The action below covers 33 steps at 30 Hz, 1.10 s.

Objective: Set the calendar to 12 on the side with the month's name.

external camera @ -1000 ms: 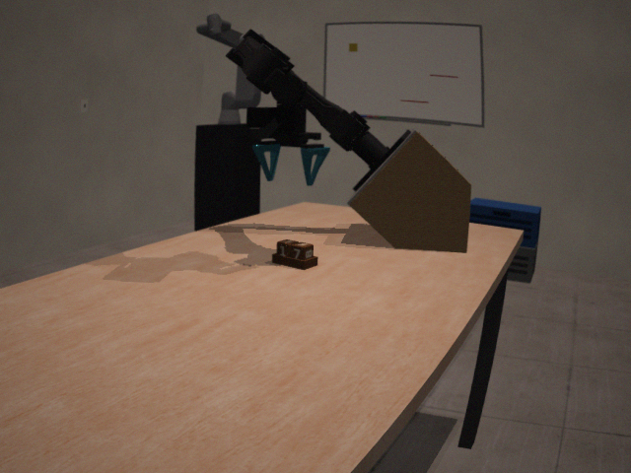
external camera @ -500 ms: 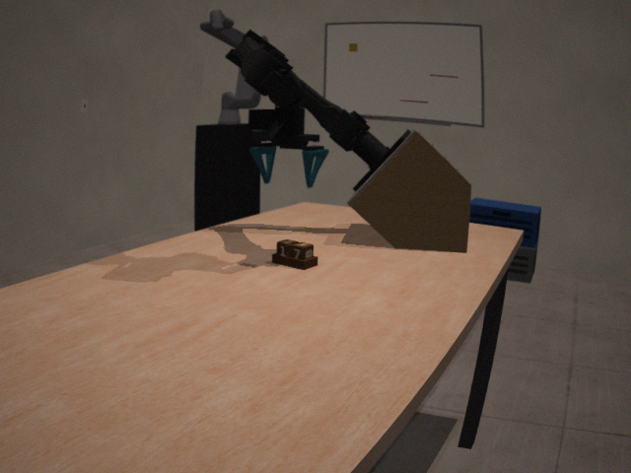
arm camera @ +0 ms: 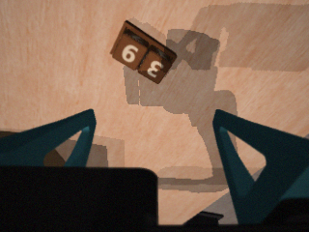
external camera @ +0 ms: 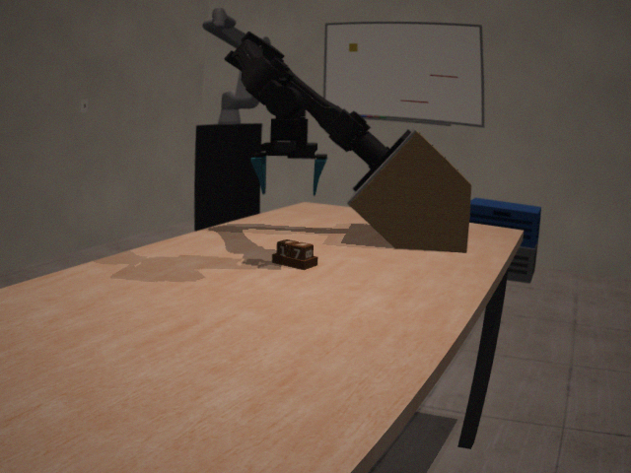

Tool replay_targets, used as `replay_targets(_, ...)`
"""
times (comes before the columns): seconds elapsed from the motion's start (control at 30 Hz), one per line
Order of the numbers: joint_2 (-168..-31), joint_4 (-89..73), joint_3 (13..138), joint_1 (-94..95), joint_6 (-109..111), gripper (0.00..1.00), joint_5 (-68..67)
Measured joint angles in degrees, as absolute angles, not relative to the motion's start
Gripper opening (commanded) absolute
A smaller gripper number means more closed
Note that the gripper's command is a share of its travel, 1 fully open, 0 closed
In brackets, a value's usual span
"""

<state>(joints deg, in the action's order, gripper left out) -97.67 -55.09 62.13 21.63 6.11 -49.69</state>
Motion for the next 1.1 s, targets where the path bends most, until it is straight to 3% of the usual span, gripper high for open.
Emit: replay_targets(1.1, -98.24, -43.38, 57.34, 16.95, 68.82, 1.0, -49.74)
